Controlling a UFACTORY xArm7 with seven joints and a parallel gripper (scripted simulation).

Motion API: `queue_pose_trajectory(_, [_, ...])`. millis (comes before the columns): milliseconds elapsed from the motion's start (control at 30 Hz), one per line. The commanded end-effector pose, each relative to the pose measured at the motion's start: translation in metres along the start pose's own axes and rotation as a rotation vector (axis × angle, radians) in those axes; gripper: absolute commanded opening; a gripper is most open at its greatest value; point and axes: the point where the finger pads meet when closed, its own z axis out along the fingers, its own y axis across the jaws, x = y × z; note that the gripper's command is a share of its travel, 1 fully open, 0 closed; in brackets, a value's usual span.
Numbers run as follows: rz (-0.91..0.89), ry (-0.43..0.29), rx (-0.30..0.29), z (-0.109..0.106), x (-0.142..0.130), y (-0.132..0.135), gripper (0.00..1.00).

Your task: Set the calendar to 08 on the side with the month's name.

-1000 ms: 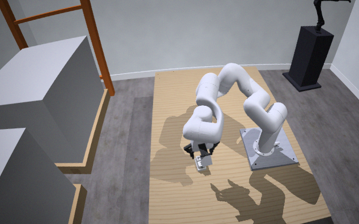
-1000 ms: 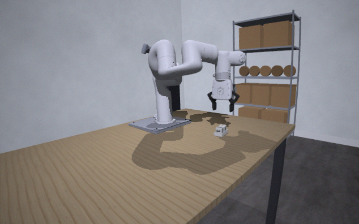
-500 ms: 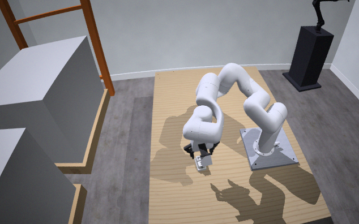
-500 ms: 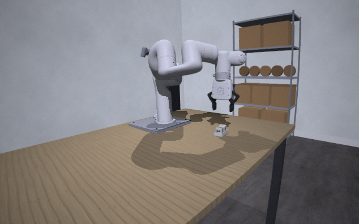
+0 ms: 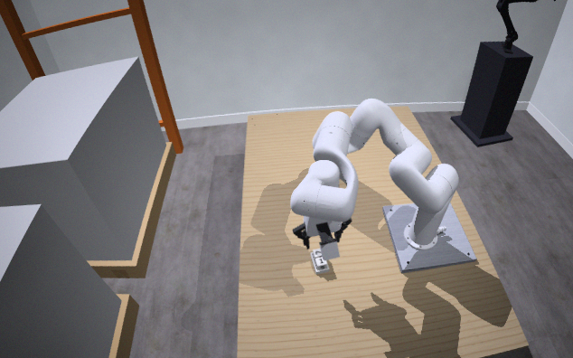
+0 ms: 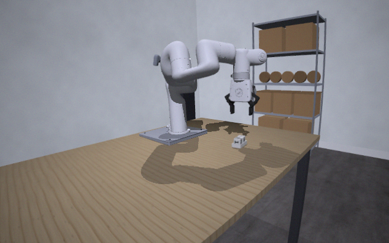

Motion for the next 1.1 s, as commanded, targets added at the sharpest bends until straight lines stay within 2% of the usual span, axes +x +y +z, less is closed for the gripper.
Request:
queue_pose_trajectory(0, [0.000, 0.000, -0.003, -0.019, 0.000, 0.000, 1.00])
queue_pose_trajectory(167, [0.000, 0.000, -0.003, -0.036, 0.000, 0.000, 1.00])
queue_pose_trajectory(367, [0.000, 0.000, -0.003, -0.042, 0.000, 0.000, 1.00])
queue_pose_trajectory(1067, [0.000, 0.000, -0.003, -0.042, 0.000, 0.000, 1.00])
